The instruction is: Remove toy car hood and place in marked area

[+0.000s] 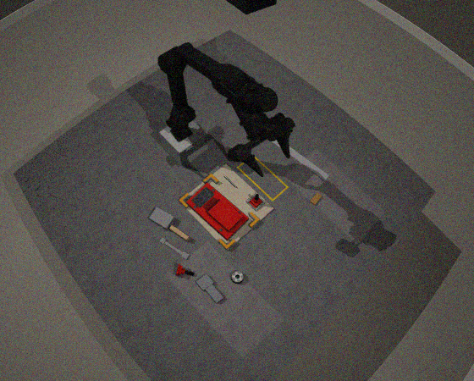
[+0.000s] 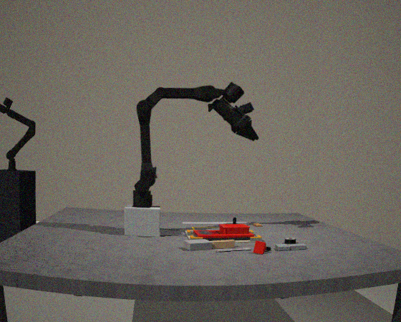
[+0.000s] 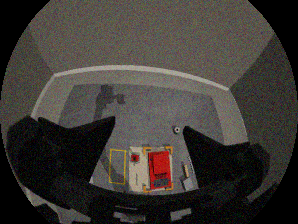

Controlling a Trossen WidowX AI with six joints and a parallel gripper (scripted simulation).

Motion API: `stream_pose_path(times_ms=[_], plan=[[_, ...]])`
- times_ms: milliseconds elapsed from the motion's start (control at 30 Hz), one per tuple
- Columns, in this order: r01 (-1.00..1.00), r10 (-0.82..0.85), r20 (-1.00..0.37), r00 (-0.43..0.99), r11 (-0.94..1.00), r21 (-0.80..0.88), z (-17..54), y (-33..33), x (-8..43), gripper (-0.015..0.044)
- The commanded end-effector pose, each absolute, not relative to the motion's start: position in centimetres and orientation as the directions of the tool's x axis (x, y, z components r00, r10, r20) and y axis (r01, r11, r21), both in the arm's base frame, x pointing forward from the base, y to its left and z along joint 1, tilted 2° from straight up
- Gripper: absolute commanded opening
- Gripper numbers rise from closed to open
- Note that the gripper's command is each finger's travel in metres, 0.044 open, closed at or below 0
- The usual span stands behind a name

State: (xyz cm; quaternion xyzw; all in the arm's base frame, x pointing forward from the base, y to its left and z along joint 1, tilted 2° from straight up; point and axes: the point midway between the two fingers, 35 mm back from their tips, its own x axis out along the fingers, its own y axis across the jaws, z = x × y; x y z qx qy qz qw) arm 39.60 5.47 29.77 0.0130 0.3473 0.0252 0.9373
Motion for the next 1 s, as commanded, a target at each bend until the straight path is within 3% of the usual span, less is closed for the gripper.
stream_pose_path(times_ms=[0,400,733,967], plan=[[-0.051,0.028,-0.748,0.663,0.999,-0.008,25.2,3.9,40.3,0.0440],[-0.127,-0.012,-0.938,0.348,0.990,-0.060,13.5,-0.6,39.5,0.0440],[-0.197,0.022,-0.999,0.043,0.980,0.013,4.9,-4.0,35.5,0.0440],[-0.200,0.027,-0.999,0.022,0.979,0.022,4.4,-4.3,34.9,0.0440]])
